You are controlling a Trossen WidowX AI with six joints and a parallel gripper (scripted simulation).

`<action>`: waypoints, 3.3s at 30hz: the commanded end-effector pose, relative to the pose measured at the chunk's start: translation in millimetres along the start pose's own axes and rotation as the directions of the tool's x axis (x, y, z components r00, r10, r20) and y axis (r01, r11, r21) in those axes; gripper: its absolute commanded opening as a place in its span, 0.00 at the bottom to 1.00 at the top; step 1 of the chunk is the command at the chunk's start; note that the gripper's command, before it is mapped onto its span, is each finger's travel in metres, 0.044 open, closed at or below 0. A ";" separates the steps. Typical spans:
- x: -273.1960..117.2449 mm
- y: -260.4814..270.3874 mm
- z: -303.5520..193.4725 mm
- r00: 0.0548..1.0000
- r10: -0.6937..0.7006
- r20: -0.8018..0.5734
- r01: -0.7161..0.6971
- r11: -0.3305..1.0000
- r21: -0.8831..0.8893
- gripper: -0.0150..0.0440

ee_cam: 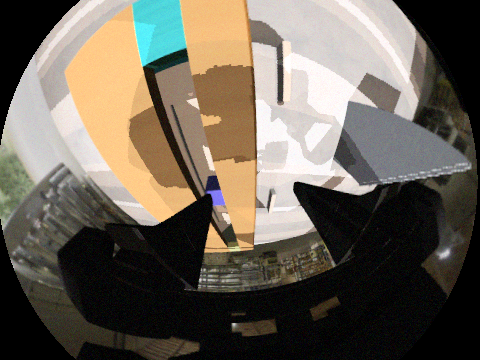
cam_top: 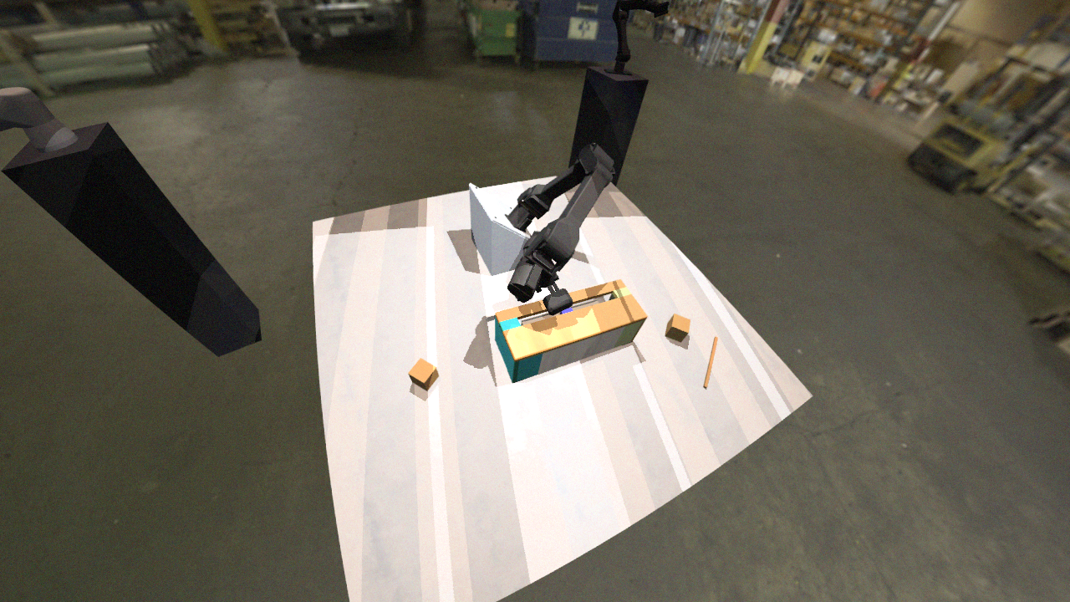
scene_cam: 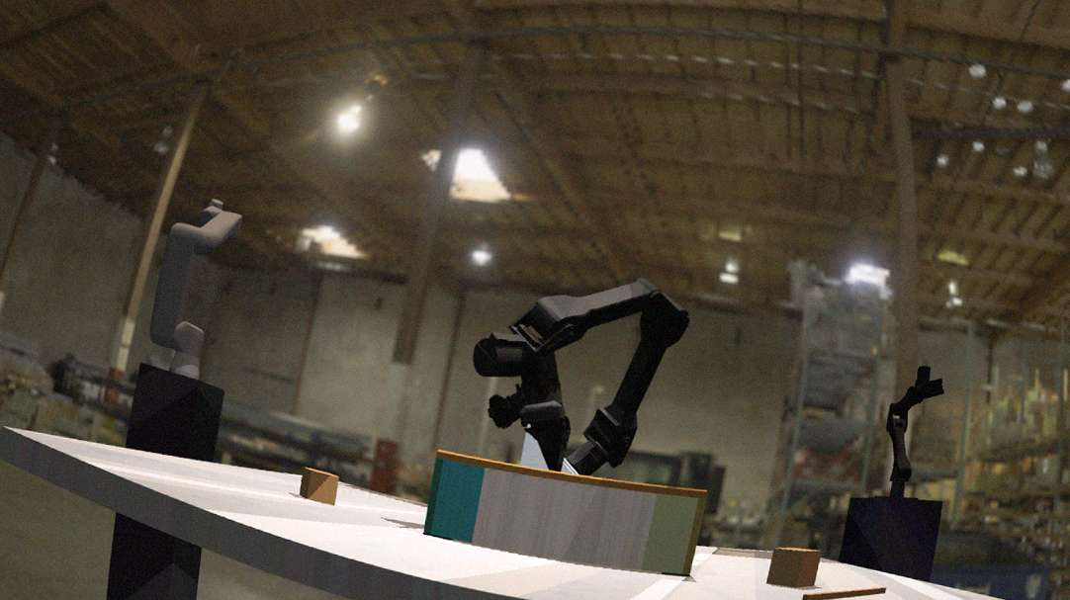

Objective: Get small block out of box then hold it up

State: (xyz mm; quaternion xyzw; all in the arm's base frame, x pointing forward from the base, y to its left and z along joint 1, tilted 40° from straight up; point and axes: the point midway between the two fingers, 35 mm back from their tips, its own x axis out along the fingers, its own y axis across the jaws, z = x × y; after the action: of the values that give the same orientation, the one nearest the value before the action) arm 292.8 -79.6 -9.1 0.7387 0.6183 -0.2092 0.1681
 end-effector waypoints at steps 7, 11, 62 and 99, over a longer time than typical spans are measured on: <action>16.7 -1.9 6.1 1.000 -0.004 -0.007 0.004 1.000 0.010 0.93; 22.9 -2.3 8.2 1.000 -0.004 -0.008 0.004 1.000 0.009 0.93; 61.1 -3.4 -37.9 1.000 -0.001 -0.010 0.001 1.000 0.006 0.93; 80.8 -2.8 -95.7 1.000 -0.002 -0.013 0.002 1.000 0.006 0.93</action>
State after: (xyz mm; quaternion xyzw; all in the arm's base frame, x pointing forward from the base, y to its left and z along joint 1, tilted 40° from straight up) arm 310.8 28.9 26.5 0.7432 0.6135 -0.2149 0.1582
